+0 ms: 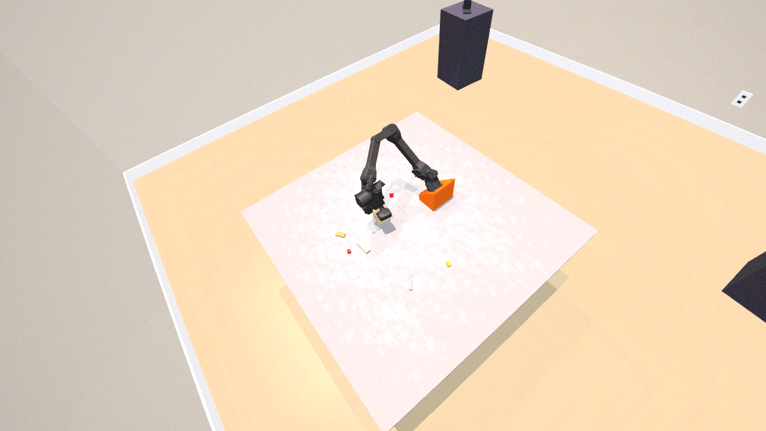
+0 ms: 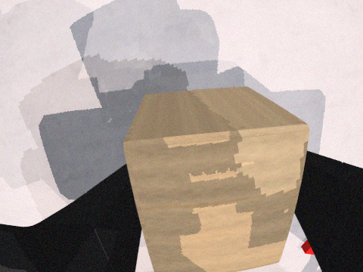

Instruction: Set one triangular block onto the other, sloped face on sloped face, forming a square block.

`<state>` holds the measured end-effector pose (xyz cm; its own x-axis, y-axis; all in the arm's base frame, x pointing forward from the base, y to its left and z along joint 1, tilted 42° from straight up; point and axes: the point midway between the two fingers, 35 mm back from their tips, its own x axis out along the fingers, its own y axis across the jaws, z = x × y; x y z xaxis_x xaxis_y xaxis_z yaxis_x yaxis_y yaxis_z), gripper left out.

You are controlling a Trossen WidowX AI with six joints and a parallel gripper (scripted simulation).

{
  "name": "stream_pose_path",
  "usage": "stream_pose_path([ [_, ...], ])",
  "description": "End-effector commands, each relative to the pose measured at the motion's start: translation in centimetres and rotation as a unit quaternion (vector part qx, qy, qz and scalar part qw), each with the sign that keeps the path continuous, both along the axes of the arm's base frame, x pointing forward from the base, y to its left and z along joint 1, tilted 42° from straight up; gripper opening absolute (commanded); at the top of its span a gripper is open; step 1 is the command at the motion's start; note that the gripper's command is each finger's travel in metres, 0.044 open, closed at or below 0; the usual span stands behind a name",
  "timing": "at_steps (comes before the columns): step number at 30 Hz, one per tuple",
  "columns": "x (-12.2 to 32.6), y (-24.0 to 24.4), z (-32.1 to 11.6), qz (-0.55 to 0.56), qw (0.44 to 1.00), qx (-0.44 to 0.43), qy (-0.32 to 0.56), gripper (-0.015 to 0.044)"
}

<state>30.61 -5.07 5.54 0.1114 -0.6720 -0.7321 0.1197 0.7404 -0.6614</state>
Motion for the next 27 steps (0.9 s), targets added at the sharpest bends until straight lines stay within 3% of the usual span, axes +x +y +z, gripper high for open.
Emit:
stream_pose_path([
  [1,0.0,-0.07,0.0,0.002,1.0,-0.002,0.0,0.0],
  [11,0.02,-0.05,0.02,0.002,1.0,-0.002,0.0,0.0],
  [27,-0.01,-0.02,-0.03,0.0,1.0,0.0,0.0,0.042],
])
